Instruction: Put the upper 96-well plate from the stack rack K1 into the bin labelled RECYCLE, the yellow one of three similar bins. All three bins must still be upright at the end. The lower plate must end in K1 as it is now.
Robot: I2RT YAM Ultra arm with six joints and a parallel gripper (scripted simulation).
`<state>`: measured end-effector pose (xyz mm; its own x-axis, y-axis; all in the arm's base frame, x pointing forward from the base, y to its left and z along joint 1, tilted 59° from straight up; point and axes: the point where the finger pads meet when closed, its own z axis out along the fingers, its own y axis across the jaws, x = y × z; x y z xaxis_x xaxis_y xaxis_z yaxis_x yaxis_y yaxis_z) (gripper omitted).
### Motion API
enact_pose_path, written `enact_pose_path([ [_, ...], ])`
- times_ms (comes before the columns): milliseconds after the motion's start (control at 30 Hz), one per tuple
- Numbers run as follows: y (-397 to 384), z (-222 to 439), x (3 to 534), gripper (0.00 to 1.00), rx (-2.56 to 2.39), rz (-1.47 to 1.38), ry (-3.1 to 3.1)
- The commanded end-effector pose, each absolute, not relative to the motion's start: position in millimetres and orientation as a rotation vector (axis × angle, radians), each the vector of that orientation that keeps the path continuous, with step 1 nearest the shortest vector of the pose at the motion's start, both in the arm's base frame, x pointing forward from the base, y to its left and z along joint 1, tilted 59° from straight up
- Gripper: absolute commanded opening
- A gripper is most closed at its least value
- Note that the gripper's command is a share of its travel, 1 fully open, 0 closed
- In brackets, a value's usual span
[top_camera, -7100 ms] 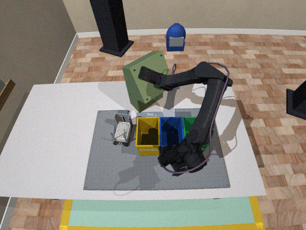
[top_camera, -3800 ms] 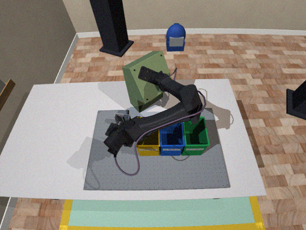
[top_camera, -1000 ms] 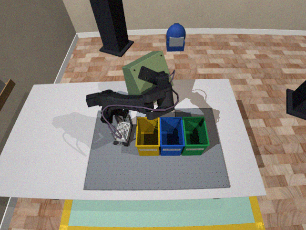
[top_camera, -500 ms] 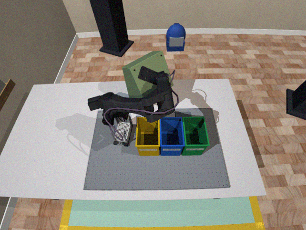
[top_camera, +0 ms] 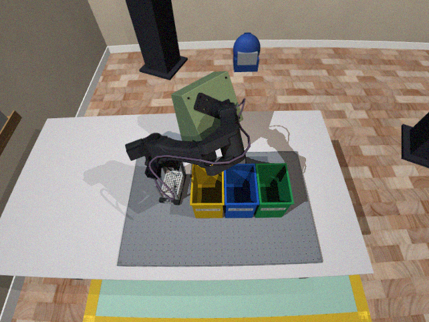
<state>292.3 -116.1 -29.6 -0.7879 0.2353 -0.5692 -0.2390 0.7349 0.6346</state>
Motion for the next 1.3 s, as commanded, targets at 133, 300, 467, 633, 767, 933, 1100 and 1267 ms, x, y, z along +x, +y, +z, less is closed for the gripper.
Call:
enact_pose_path([
  [133, -114.1, -39.5, 296.3, 1.00, 0.058, 0.950, 2.266],
  [300, -108.6, -35.9, 303.5, 1.00, 0.023, 0.936, 2.264],
  [467, -105.8, -47.6, 303.2, 1.00, 0.062, 0.954, 2.267],
  [633, -94.9, -51.7, 309.8, 1.00, 0.041, 0.963, 2.272],
  [767, -98.0, -53.2, 311.4, 1.00, 0.058, 0.950, 2.267],
  [933, -87.6, -57.9, 316.2, 1.00, 0.041, 0.964, 2.273],
  [1100, -87.6, -61.1, 320.2, 1.00, 0.054, 0.952, 2.269],
  [1267, -81.0, -67.1, 324.4, 1.00, 0.053, 0.956, 2.275],
])
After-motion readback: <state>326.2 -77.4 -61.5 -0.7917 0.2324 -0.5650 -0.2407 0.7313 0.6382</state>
